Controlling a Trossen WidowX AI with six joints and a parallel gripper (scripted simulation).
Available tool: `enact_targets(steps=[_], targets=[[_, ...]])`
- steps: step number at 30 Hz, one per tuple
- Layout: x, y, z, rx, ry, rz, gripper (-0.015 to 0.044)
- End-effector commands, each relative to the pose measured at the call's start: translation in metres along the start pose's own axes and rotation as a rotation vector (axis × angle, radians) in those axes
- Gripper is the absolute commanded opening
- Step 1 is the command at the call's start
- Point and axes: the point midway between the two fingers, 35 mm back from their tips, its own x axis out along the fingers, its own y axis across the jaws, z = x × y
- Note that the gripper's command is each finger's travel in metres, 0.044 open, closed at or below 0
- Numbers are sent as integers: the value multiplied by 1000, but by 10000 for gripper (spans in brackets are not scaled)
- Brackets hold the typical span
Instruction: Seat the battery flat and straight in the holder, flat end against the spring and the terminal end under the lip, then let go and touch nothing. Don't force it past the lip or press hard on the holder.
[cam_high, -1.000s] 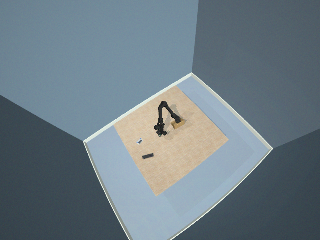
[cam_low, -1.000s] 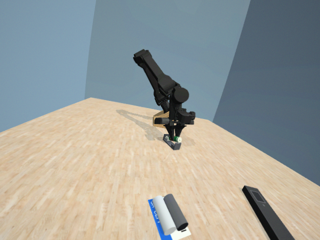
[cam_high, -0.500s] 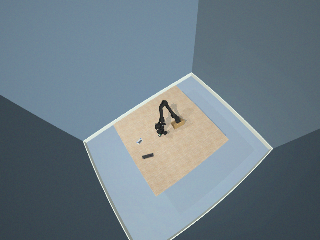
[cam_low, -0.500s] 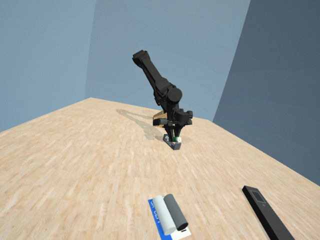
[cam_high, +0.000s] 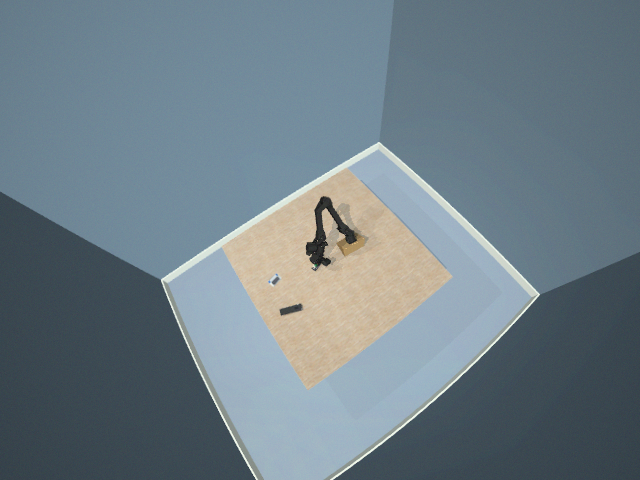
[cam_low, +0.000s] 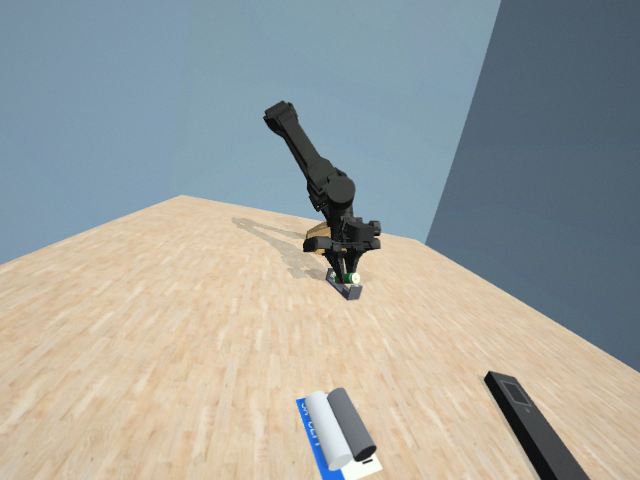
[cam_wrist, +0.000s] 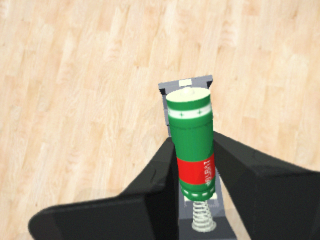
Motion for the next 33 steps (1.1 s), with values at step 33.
enact_targets(steps=[33], targets=[[-2, 1, -12, 11, 71, 29, 78]])
